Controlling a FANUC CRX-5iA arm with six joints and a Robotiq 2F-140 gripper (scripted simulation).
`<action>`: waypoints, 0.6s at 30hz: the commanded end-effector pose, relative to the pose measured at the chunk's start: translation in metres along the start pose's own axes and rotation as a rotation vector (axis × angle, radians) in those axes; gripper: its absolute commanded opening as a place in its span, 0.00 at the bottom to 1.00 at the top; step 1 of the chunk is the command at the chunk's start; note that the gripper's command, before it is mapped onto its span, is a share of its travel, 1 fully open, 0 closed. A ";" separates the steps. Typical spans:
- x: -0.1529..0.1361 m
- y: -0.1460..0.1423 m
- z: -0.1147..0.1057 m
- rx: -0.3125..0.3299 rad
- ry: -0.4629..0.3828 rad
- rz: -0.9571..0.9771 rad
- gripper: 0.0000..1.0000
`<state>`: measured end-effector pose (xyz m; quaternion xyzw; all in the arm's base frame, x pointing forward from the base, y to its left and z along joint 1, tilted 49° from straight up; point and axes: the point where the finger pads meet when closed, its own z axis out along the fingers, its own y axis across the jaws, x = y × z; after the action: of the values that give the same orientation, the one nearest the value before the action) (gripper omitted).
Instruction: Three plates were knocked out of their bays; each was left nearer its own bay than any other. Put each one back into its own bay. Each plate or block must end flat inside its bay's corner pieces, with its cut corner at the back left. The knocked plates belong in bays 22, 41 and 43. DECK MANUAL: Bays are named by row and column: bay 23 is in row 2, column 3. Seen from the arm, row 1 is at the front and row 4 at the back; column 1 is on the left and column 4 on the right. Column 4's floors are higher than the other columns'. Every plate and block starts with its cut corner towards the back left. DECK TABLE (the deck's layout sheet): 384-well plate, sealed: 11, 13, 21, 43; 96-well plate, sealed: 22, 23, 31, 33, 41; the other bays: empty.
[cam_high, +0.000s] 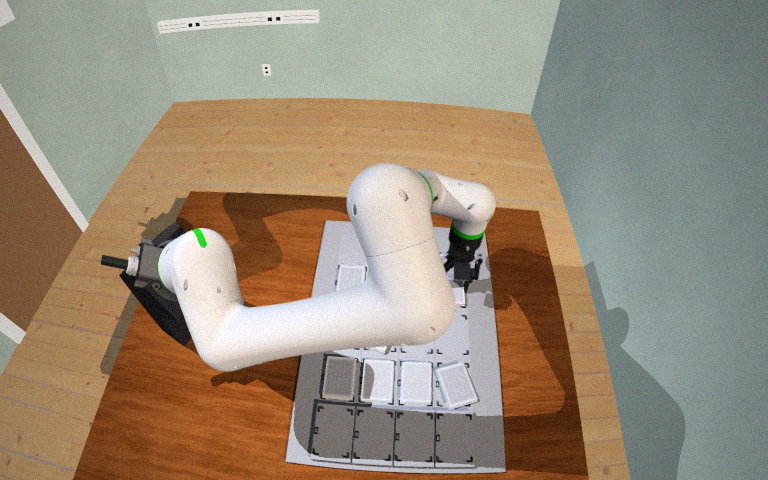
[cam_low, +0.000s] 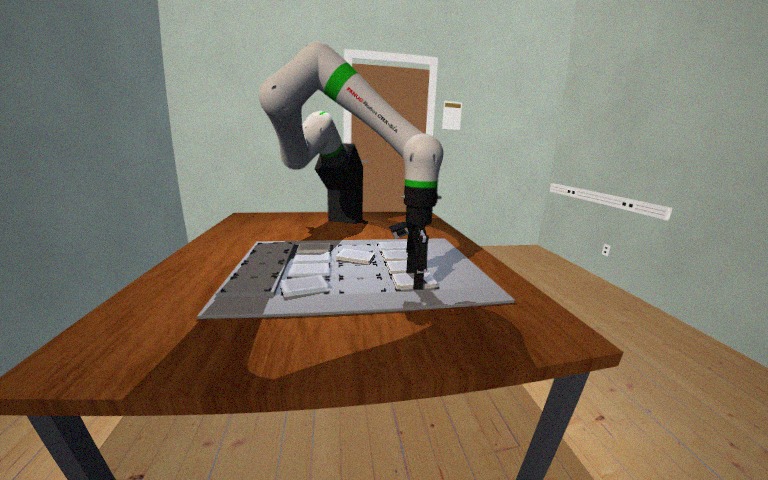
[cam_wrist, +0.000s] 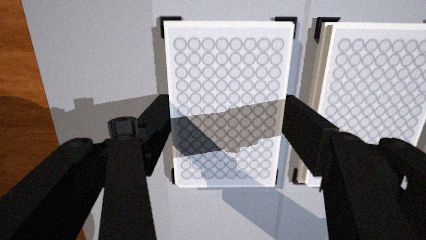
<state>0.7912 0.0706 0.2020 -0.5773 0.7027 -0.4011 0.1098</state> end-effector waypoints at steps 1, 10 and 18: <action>0.000 -0.001 -0.001 0.002 -0.001 0.000 0.10; 0.000 -0.001 -0.001 0.002 -0.001 0.000 0.70; 0.000 -0.001 -0.001 0.002 -0.001 0.000 0.70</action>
<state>0.7913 0.0704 0.2018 -0.5772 0.7028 -0.4011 0.1097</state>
